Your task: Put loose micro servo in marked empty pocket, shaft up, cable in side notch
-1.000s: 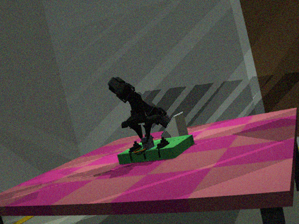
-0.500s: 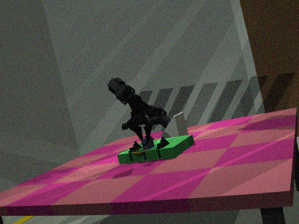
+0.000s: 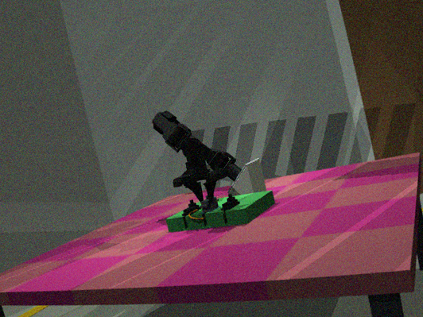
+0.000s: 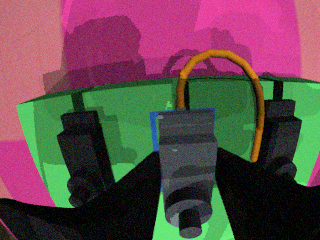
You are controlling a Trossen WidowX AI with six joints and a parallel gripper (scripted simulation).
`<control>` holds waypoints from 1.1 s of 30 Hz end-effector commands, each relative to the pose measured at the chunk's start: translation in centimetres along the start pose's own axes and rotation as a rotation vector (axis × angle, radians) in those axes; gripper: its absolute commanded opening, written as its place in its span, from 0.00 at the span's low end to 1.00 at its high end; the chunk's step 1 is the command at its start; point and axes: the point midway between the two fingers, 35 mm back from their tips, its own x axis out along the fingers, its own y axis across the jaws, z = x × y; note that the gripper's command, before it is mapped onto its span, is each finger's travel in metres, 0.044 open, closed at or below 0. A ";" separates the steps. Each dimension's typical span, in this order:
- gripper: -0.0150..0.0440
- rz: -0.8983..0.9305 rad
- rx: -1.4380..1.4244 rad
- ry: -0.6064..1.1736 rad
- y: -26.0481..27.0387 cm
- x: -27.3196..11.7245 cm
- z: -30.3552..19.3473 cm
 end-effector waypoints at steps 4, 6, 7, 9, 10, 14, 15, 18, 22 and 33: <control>0.25 -0.006 -0.009 -0.002 0.0 0.6 -0.1; 0.25 -0.006 -0.009 -0.002 0.0 0.8 -0.1; 0.25 -0.006 -0.009 -0.002 0.0 0.9 -0.1; 0.25 -0.006 -0.009 -0.002 0.0 1.0 -0.1; 0.25 -0.006 -0.009 -0.002 0.0 1.1 -0.1; 0.25 -0.006 -0.009 -0.002 0.0 1.4 -0.1; 0.25 -0.006 -0.009 -0.002 0.0 1.5 -0.1; 0.25 -0.006 -0.009 -0.002 0.0 1.8 -0.1; 0.25 -0.007 -0.009 -0.002 0.0 2.1 -0.1; 0.57 -0.005 -0.009 -0.002 0.0 0.5 0.0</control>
